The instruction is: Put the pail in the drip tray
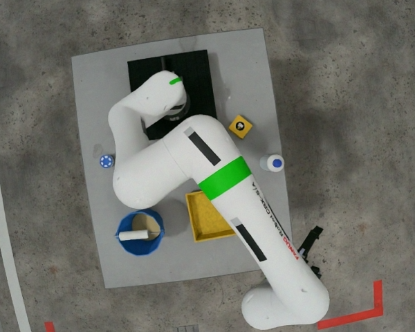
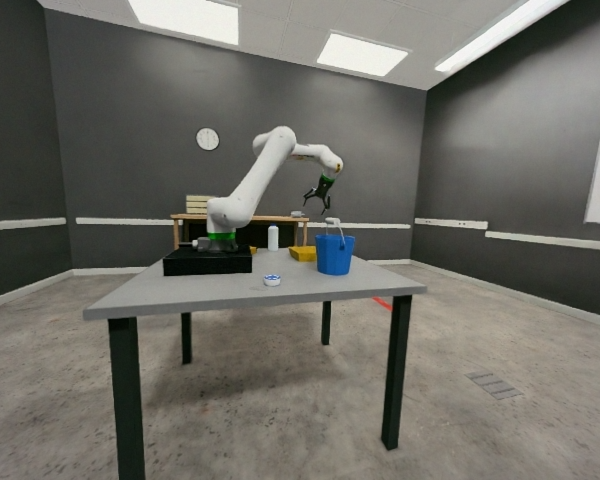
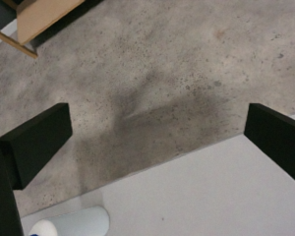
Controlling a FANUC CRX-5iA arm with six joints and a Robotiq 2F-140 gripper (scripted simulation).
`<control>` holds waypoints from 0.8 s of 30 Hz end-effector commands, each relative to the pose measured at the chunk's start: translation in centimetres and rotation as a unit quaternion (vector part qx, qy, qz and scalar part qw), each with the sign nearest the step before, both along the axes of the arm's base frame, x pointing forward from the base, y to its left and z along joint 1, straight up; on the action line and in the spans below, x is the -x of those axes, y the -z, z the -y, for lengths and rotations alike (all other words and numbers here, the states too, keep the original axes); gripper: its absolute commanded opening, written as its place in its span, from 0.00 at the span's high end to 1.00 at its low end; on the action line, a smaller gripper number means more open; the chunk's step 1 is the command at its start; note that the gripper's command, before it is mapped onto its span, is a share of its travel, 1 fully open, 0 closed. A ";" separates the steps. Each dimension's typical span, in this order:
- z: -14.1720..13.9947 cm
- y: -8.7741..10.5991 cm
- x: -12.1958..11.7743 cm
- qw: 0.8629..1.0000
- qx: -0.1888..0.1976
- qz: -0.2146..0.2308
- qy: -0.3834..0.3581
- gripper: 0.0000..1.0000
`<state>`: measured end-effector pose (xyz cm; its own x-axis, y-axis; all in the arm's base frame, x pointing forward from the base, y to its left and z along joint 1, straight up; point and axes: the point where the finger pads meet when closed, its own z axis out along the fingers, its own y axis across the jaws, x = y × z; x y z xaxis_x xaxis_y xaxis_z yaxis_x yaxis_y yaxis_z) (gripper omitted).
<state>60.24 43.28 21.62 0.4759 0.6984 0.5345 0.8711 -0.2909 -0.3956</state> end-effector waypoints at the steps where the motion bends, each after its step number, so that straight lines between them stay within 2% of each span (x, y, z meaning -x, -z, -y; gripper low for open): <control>1: 0.0 -0.2 0.0 1.000 0.000 0.001 0.000 0.00; 18: 0.1 -0.2 -0.1 1.000 0.000 0.002 0.000 0.00; 19: 0.7 -0.1 -0.2 1.000 0.003 0.006 -0.001 0.00; 21: 4.3 0.1 -1.1 0.999 0.020 0.027 -0.007 0.00; 24: 6.7 0.2 -1.5 0.999 0.031 0.040 -0.011 0.00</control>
